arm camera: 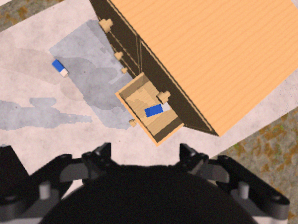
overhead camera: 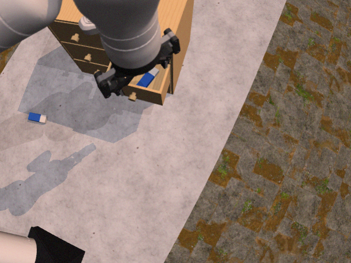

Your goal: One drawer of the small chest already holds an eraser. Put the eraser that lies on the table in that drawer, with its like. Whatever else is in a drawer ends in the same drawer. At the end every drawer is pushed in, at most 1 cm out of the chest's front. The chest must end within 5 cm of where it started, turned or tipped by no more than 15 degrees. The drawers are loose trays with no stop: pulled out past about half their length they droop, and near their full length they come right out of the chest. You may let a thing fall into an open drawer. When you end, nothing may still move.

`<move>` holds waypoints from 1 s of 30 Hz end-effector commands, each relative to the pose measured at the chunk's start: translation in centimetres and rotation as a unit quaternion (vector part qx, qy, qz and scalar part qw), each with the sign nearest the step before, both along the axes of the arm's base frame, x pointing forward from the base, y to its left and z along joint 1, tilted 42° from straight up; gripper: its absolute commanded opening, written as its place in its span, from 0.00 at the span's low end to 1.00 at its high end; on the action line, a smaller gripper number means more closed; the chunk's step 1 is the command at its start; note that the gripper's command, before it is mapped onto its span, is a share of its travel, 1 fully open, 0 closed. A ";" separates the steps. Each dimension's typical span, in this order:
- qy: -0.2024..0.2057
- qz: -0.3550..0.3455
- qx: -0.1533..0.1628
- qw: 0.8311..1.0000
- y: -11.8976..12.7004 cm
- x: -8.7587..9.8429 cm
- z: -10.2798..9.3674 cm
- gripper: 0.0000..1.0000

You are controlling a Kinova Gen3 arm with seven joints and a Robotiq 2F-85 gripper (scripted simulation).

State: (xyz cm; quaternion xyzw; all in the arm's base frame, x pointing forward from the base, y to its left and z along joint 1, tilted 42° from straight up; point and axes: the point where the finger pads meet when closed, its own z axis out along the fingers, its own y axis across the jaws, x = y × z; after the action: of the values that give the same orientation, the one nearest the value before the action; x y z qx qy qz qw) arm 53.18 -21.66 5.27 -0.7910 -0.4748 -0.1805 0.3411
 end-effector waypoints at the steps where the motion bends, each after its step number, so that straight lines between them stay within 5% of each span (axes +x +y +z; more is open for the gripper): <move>1: -0.007 0.002 -0.001 1.000 0.1 0.3 -0.1 1.00; 14: 0.019 -0.022 -0.003 1.000 -0.5 -0.5 0.3 1.00; 30: 0.105 -0.104 -0.017 0.989 -2.8 -2.9 2.1 1.00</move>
State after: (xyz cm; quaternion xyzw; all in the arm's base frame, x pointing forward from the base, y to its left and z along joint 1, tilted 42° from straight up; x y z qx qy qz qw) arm 51.10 -23.60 6.60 -0.8456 -0.3775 -0.1346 0.3525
